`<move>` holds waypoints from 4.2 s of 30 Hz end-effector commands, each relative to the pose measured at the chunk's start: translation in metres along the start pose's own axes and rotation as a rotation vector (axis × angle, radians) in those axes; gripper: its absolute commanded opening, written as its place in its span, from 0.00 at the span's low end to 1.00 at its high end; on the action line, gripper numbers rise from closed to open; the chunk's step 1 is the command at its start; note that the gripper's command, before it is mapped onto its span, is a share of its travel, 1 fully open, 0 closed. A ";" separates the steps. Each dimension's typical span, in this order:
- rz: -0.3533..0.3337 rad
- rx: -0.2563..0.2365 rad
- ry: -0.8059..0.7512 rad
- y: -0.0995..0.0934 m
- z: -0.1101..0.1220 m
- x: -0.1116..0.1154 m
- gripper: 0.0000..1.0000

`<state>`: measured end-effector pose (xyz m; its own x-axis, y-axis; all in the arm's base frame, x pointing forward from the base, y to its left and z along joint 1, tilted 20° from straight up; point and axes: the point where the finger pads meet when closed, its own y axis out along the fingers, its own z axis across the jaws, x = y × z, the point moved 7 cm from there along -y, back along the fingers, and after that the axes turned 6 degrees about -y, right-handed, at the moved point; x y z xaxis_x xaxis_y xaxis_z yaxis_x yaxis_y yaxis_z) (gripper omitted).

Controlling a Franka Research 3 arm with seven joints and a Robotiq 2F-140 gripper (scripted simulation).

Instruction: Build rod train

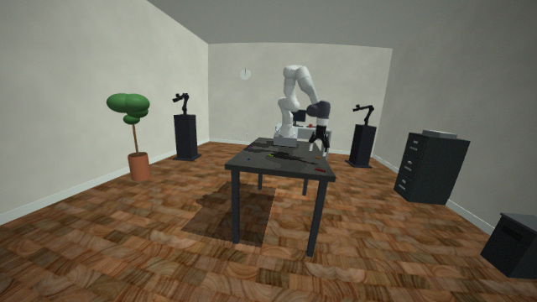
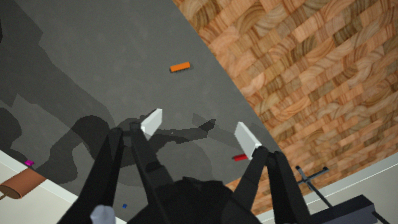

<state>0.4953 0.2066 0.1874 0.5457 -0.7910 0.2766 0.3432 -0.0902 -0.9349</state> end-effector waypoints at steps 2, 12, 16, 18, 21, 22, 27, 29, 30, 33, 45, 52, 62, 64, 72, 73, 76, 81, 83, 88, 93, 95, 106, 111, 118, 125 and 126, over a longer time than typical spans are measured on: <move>0.026 0.018 -0.100 -0.001 0.000 0.001 1.00; 0.026 0.018 -0.100 -0.001 0.000 0.001 1.00; 0.026 0.018 -0.100 -0.001 0.000 0.001 1.00; 0.026 0.018 -0.100 -0.001 0.000 0.001 1.00; 0.026 0.018 -0.100 -0.001 0.000 0.001 1.00; 0.026 0.018 -0.100 -0.001 0.000 0.001 1.00; 0.026 0.018 -0.100 -0.001 0.000 0.001 1.00; 0.026 0.018 -0.100 -0.001 0.000 0.001 1.00; 0.026 0.018 -0.100 -0.001 0.000 0.001 1.00; 0.026 0.018 -0.100 -0.001 0.000 0.001 1.00; 0.026 0.018 -0.100 -0.001 0.000 0.001 1.00; 0.026 0.018 -0.100 -0.001 0.000 0.001 1.00; 0.026 0.018 -0.100 -0.001 0.000 0.001 1.00; 0.026 0.018 -0.100 -0.001 0.000 0.001 1.00; 0.026 0.018 -0.100 -0.001 0.000 0.001 1.00; 0.026 0.018 -0.100 -0.001 0.000 0.001 1.00; 0.026 0.018 -0.100 -0.001 0.000 0.001 1.00; 0.026 0.018 -0.100 -0.001 0.000 0.001 1.00; 0.026 0.018 -0.100 -0.001 0.000 0.001 1.00; 0.026 0.018 -0.100 -0.001 0.000 0.001 1.00; 0.025 0.018 -0.098 -0.001 -0.001 0.003 1.00; 0.020 0.016 -0.081 -0.001 -0.003 0.011 1.00; -0.034 -0.006 0.117 -0.001 -0.045 0.110 1.00; -0.065 -0.021 0.260 -0.004 -0.085 0.171 1.00; -0.093 -0.037 0.433 -0.009 -0.142 0.233 1.00; -0.112 -0.051 0.599 -0.015 -0.203 0.279 1.00; -0.114 -0.052 0.623 -0.015 -0.212 0.285 1.00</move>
<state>0.4928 -0.1161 0.2299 -0.0088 -0.9685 0.2488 0.3253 -0.2381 -0.9152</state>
